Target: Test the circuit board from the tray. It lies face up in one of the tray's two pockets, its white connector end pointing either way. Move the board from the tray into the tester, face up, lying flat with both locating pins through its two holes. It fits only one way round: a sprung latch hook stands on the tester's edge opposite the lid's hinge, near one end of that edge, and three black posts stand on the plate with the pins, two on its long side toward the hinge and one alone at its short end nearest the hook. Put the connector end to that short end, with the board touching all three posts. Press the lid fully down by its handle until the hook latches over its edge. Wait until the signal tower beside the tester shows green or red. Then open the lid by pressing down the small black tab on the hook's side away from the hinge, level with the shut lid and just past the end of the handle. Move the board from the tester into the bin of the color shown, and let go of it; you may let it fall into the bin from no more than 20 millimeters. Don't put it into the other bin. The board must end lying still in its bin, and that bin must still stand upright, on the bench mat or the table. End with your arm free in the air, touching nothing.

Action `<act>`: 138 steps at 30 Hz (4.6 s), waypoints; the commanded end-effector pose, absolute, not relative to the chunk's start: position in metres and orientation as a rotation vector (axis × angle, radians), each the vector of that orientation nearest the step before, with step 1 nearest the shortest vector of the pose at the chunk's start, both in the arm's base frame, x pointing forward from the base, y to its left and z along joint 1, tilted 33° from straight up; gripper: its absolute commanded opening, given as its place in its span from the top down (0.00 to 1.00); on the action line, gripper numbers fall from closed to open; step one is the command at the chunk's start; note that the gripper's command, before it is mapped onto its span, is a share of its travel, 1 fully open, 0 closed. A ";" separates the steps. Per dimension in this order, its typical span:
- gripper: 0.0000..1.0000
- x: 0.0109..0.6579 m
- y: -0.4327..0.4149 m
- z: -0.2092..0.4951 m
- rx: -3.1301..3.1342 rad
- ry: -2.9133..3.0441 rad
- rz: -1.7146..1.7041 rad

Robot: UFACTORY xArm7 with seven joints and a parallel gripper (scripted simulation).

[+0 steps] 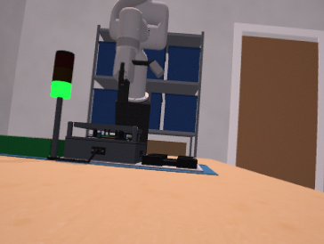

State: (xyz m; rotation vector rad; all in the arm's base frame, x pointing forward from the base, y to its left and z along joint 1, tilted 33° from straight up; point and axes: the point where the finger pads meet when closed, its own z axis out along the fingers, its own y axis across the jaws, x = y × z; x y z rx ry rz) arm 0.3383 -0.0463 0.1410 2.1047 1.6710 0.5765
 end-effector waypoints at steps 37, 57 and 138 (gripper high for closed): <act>1.00 0.332 -0.046 0.152 2.124 1.648 0.585; 1.00 0.332 -0.046 0.152 2.480 1.209 0.702; 1.00 0.332 -0.046 0.152 3.006 -0.345 0.899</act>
